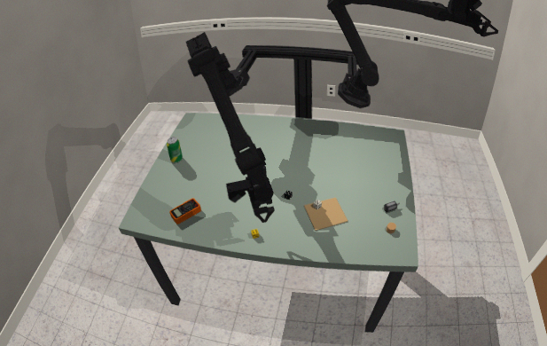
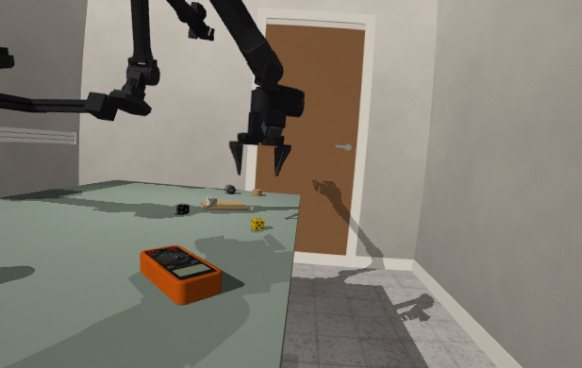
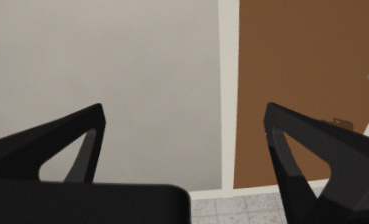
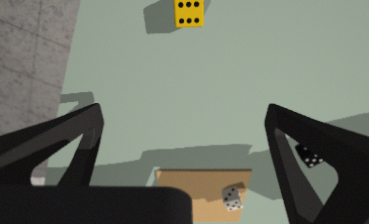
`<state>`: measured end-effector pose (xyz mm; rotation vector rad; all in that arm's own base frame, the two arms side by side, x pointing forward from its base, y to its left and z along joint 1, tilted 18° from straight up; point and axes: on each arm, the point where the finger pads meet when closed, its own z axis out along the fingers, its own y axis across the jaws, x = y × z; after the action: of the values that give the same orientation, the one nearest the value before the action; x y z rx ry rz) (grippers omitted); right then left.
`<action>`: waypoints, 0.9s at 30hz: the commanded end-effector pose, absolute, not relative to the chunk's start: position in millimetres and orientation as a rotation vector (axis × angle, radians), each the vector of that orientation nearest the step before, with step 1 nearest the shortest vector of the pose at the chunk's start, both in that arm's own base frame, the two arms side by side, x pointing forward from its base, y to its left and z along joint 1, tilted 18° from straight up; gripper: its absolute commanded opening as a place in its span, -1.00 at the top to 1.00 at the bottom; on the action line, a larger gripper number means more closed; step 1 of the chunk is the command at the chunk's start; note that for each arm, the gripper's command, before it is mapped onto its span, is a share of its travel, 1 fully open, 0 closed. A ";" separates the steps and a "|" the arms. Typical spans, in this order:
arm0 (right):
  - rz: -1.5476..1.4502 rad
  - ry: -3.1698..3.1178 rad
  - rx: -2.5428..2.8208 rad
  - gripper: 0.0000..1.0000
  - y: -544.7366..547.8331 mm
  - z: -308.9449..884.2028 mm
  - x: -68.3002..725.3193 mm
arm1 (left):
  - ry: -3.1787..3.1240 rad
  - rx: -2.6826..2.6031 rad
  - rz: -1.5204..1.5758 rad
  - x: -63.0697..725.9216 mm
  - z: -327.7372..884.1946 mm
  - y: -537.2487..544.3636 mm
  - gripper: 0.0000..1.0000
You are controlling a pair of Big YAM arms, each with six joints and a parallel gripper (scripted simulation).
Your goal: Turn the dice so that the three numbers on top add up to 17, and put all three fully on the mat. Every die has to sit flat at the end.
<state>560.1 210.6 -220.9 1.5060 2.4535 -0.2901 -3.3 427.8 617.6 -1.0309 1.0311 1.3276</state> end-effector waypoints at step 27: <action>-0.353 2.783 0.873 -1.00 188.2 -232.5 583.8 | 0.977 -0.996 1.352 -7.2 639.0 411.5 -1.00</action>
<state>565.8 191.5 -229.3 1.0919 2.7019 -0.3649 -3.3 427.8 617.6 -1.0309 1.0311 1.3276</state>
